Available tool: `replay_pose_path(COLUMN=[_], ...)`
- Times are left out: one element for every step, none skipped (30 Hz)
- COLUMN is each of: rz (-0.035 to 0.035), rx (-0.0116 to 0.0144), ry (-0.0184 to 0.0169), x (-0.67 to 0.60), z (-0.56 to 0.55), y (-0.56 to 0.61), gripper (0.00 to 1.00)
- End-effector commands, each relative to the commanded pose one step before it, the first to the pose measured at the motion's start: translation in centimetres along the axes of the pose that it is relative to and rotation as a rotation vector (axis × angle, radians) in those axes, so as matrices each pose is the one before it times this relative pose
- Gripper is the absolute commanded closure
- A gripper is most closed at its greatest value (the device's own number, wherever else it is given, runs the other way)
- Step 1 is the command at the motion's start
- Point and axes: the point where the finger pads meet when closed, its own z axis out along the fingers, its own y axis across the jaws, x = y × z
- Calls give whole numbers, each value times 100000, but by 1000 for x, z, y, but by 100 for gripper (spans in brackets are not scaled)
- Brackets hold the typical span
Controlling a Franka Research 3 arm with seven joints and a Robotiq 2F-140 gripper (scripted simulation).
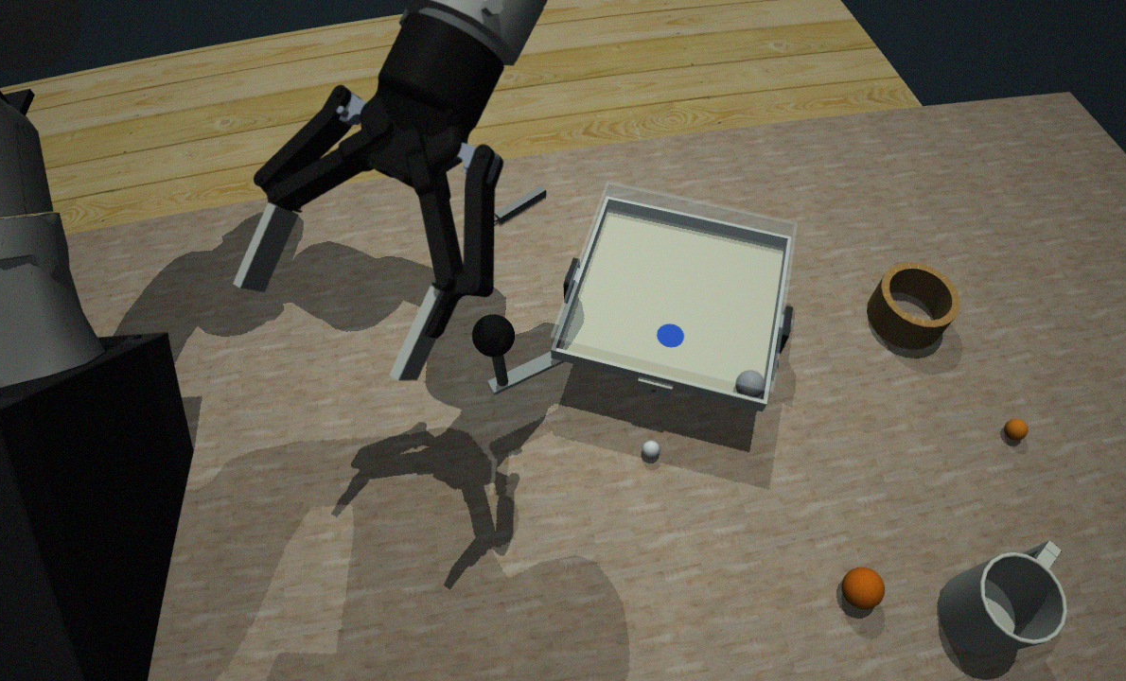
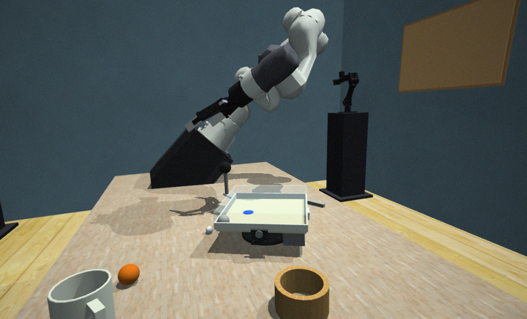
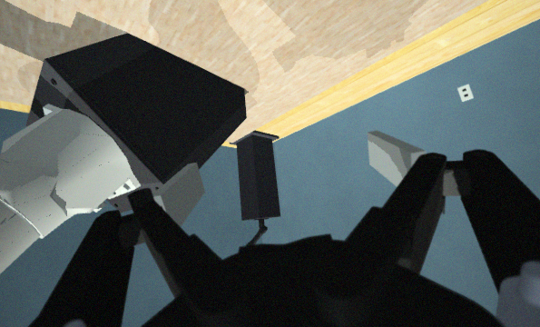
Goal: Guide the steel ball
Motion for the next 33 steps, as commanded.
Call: replay_pose_path(rz=[12, 0, 0, 0, 0, 0, 0, 0, 0, 0, 0, 0, 0, 0, 0, 0, 0, 315, 1989, 4794, 8209, 11790, 3817, 3781, 3699, 3727, 130, 0, 8877, 3623, 3594, 1911, 0], rx=[-8, 0, 0, 0, 0, 0, 0, 0, 0, 0, 0, 0, 0, 0, 0, 0, 0, 77, 492, 1229, 2241, 3507, 1805, 1180, 1049, 872, 26, 0, 4341, 945, 798, 352, 0], ry=[3, 0, 0, 0, 0, 0, 0, 0, 0, 0, 0, 0, 0, 0, 0, 0, 0, 157, 986, 2346, 3911, 5375, 1911, 1800, 1511, 1267, 39, 0, 4298, 1290, 1069, 476, 0], x=[-6, 0, 0, 0, 0, 0, 0, 0, 0, 0, 0, 0, 0, 0, 0, 0, 0, 27, 168, 401, 674, 935, 1150, 0, 0, 0, 0, 0, 1301, 0, 0, 0, 0], z=[-4, 0, 0, 0, 0, 0, 0, 0, 0, 0, 0, 0, 0, 0, 0, 0, 0, 10, 64, 146, 227, 281, 288, 0, 0, 0, 0, 0, 242, 0, 0, 0, 0], y=[3, 0, 0, 0, 0, 0, 0, 0, 0, 0, 0, 0, 0, 0, 0, 0, 0, -12, -74, -177, -303, -441, -582, 0, 0, 0, 0, 0, -716, 0, 0, 0, 0], gripper=[0, 0, 0, 0, 0, 0, 0, 0, 0, 0, 0, 0, 0, 0, 0, 0, 0, 0, 0, 0, 0, 0, 0, 0, 0, 0, 0, 0, 0, 0, 0, 0, 0])
